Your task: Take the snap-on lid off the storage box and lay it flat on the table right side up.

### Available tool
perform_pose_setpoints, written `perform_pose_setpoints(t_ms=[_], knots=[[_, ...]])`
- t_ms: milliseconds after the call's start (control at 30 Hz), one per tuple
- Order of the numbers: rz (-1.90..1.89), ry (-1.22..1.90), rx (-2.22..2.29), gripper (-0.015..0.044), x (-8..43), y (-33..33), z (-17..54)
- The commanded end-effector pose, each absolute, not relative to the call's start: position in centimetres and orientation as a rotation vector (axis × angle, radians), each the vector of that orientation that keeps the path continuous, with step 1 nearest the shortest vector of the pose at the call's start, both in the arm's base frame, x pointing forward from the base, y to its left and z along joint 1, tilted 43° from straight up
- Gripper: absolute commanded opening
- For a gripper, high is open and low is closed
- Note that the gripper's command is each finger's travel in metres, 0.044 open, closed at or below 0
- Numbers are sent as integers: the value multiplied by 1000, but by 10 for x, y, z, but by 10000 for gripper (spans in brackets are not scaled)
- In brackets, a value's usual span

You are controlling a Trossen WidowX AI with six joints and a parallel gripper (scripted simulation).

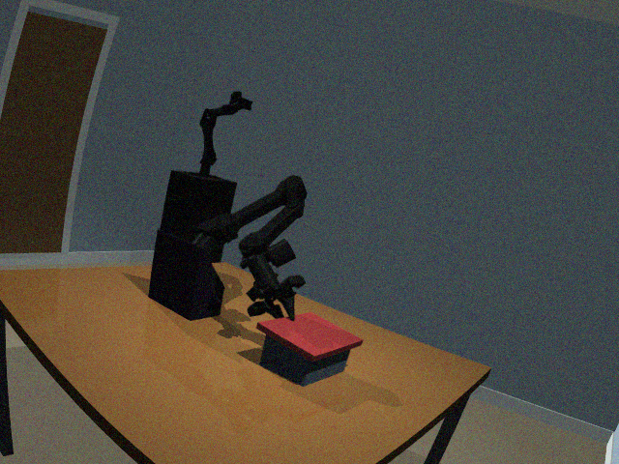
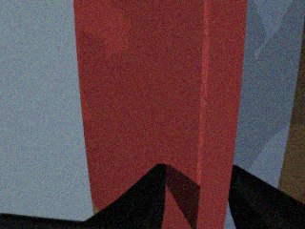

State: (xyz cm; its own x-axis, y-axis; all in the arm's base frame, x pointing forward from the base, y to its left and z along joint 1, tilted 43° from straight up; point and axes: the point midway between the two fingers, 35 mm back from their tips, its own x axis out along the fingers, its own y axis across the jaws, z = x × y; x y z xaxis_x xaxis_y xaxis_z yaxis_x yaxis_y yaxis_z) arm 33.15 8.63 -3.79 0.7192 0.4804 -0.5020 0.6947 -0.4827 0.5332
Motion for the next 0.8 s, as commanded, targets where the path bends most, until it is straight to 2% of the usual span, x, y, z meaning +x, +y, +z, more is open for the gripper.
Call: perform_pose_setpoints(t_ms=[0,767], knots=[[-369,888,2175,0,332,87,-38],[-369,887,2175,0,334,87,-38]])
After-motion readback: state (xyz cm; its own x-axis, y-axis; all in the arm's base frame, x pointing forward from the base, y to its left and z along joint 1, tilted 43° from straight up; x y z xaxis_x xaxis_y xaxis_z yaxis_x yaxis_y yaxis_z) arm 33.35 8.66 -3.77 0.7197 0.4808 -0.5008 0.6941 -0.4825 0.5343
